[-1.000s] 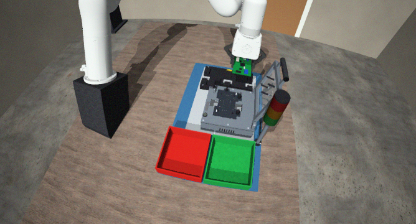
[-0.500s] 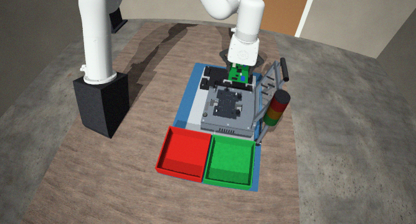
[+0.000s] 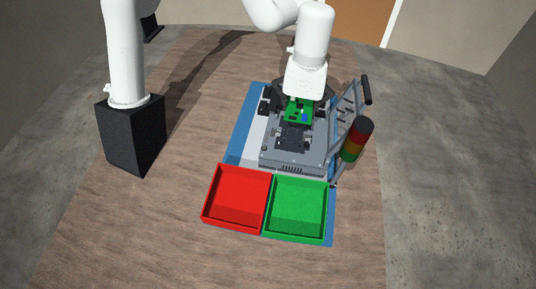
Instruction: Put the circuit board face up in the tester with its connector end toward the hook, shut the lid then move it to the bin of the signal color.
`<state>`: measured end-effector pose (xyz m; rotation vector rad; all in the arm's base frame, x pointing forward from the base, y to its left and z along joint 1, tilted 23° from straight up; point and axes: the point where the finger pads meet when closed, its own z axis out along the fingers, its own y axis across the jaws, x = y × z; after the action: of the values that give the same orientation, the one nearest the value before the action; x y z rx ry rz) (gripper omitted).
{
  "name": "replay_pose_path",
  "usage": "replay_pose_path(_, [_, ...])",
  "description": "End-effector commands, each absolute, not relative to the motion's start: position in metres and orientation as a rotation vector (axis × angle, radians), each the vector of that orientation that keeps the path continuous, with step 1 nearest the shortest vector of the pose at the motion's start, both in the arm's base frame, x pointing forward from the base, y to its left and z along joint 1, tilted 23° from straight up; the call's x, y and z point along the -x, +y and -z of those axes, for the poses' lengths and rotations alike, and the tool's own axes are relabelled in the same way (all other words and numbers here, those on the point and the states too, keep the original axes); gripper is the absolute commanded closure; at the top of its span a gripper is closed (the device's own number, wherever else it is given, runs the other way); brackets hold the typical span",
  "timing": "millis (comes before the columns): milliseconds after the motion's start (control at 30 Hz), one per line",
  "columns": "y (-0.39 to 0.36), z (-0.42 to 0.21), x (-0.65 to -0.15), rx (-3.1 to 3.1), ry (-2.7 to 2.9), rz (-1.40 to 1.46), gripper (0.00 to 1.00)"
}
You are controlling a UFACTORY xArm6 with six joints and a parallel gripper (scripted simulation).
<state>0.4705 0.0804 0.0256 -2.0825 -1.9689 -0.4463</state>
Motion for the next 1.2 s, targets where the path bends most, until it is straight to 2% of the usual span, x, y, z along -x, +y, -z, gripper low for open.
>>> replay_pose_path(0, [0.06, -0.022, -0.467, 2.081, -1.973, 0.459, 0.21])
replay_pose_path(1167, [0.037, -0.014, -0.46, 2.082, -1.972, 0.459, 0.21])
